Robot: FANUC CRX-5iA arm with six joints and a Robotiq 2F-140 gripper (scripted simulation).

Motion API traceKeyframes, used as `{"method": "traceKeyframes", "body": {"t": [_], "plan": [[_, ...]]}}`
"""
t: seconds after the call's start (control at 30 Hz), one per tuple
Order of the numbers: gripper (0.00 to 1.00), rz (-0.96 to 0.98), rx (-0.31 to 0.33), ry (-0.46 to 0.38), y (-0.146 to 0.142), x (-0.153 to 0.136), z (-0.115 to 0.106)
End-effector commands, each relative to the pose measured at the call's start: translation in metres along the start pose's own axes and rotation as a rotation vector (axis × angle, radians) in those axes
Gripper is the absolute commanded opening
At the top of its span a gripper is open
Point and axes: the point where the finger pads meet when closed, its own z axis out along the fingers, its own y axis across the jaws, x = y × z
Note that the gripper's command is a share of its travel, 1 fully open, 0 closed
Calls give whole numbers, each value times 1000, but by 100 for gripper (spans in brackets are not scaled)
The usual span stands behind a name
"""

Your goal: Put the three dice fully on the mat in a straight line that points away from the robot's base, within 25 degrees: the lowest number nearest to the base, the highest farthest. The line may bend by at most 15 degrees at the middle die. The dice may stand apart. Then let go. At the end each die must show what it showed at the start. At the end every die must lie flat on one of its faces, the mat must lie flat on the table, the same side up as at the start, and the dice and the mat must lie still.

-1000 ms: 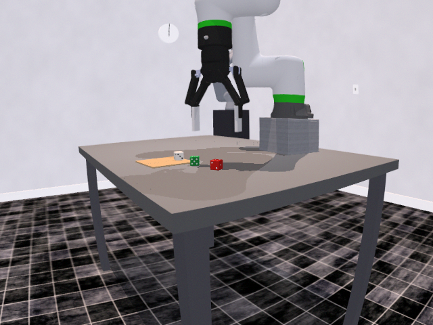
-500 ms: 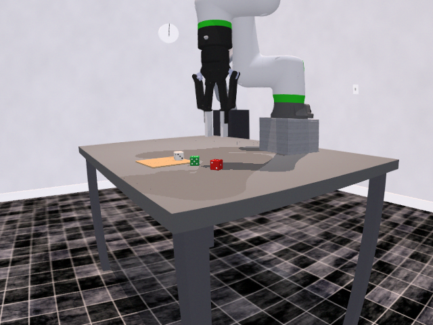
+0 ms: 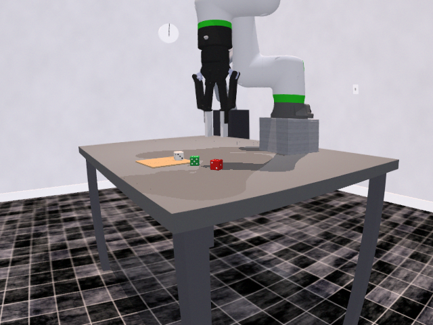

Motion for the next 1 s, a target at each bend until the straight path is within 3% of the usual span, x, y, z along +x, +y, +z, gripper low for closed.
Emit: {"method": "traceKeyframes", "body": {"t": [0.0,0.97], "plan": [[25,0,0,0,0,0,0],[25,0,0,0,0,0,20]]}}
